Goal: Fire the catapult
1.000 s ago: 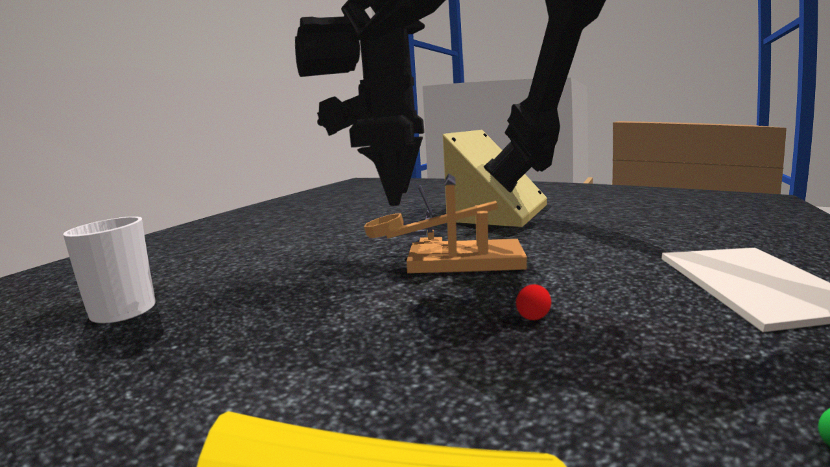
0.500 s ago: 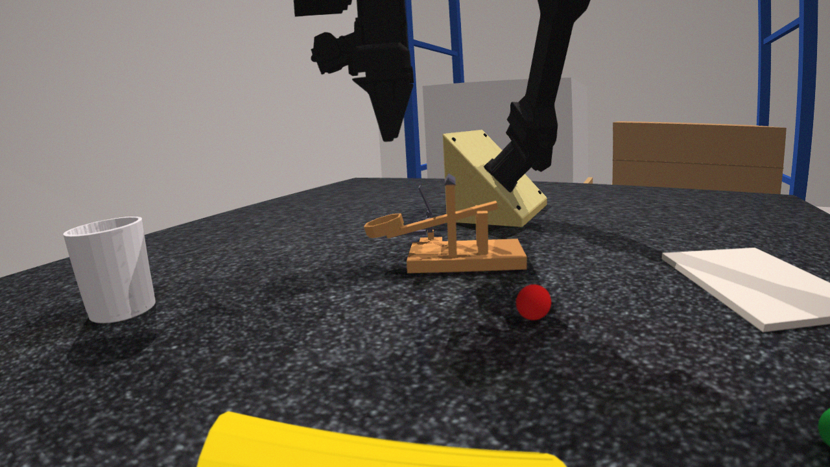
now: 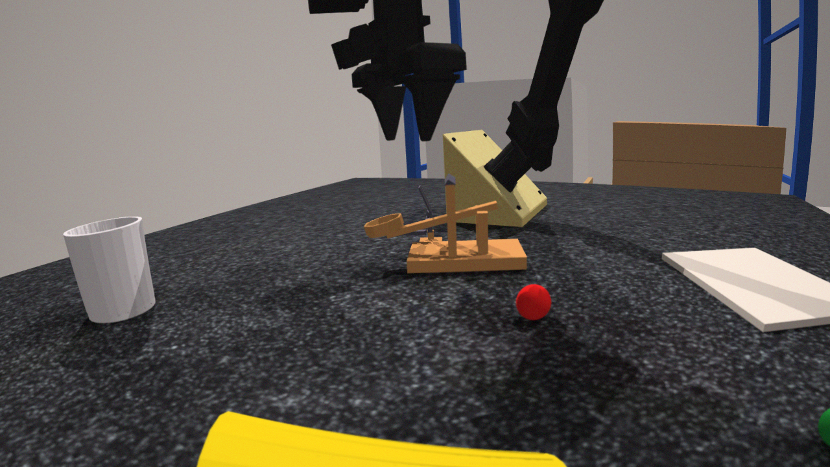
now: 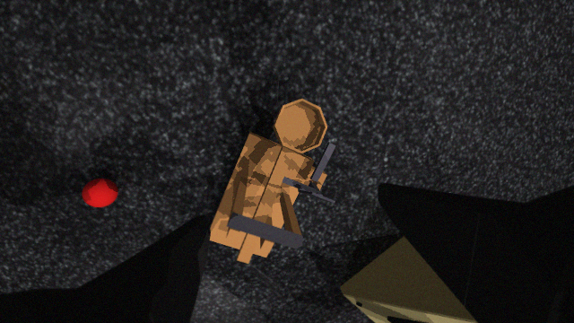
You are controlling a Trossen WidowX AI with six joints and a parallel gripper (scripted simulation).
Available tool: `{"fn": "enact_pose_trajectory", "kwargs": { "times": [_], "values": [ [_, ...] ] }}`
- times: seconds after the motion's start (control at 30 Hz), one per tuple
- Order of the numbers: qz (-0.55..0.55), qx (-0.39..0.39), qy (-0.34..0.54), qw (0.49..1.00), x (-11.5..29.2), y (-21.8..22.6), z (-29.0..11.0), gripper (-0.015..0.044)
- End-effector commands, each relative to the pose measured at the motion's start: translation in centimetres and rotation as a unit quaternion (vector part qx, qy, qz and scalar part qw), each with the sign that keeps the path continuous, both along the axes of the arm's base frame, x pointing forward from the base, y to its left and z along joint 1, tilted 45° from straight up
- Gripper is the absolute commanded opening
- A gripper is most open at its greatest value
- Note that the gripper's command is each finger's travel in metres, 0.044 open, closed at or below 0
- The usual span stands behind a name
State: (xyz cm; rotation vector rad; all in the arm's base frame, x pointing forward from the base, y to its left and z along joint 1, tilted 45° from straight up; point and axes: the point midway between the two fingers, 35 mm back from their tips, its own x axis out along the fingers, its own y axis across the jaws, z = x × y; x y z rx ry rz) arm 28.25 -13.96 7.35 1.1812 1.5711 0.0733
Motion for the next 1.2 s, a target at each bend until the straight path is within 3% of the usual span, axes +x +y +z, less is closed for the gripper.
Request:
{"fn": "enact_pose_trajectory", "kwargs": {
  "times": [0.0, 0.57, 1.17],
  "values": [
    [0.056, -0.008, -0.057, 0.997, -0.1, 0.6, 0.3, 0.0440],
    [0.258, -0.043, -0.257, 0.930, -0.7, 2.4, 1.4, 0.0440],
    [0.448, -0.075, -0.443, 0.772, -1.4, 4.4, 2.5, 0.0440]
  ]
}}
